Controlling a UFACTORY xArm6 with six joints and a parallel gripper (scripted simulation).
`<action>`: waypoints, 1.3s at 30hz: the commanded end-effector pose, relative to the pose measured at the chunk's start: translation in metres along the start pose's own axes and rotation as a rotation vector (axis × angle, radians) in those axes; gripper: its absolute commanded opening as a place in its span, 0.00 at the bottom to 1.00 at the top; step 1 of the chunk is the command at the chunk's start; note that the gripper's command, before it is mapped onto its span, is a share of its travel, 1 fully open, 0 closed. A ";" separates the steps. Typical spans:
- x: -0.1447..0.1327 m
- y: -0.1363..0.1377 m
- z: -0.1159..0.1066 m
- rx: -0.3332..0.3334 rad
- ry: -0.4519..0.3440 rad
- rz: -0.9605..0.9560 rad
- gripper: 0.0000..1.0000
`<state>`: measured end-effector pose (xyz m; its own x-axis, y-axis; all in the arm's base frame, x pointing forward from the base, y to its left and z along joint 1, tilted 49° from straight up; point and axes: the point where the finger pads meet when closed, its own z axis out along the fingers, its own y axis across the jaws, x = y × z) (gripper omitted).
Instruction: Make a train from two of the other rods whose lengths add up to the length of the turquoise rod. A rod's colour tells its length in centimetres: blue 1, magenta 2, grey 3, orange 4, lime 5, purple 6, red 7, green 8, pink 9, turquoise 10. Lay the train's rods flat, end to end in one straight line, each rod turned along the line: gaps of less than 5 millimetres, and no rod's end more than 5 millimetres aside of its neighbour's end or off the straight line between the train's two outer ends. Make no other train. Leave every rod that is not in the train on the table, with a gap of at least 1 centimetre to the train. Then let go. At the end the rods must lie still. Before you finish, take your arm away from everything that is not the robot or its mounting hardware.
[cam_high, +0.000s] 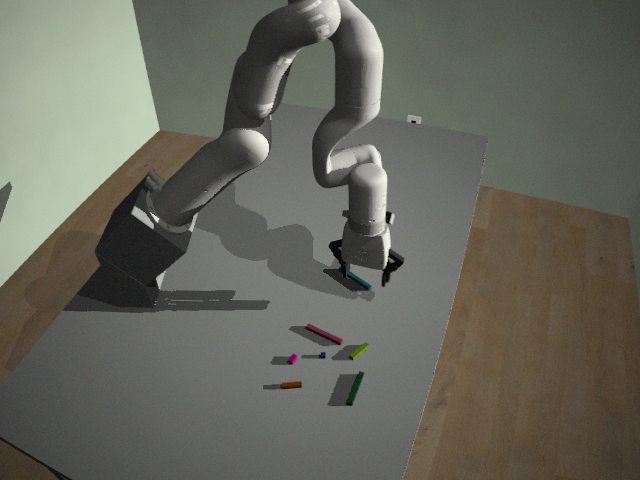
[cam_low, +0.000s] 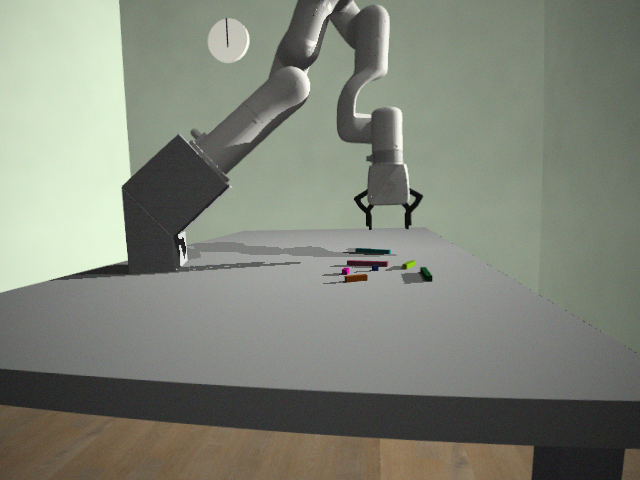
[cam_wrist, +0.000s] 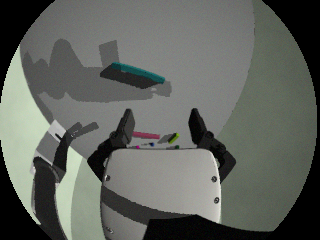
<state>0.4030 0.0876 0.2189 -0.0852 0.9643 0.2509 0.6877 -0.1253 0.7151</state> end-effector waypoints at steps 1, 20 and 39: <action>0.000 0.001 0.000 -0.002 0.000 0.000 1.00; 0.000 0.001 0.000 -0.002 0.000 0.000 1.00; -0.052 -0.010 0.007 0.052 -0.022 -0.100 1.00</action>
<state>0.4036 0.0735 0.2113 -0.0973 0.9705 0.2204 0.6971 -0.0915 0.7111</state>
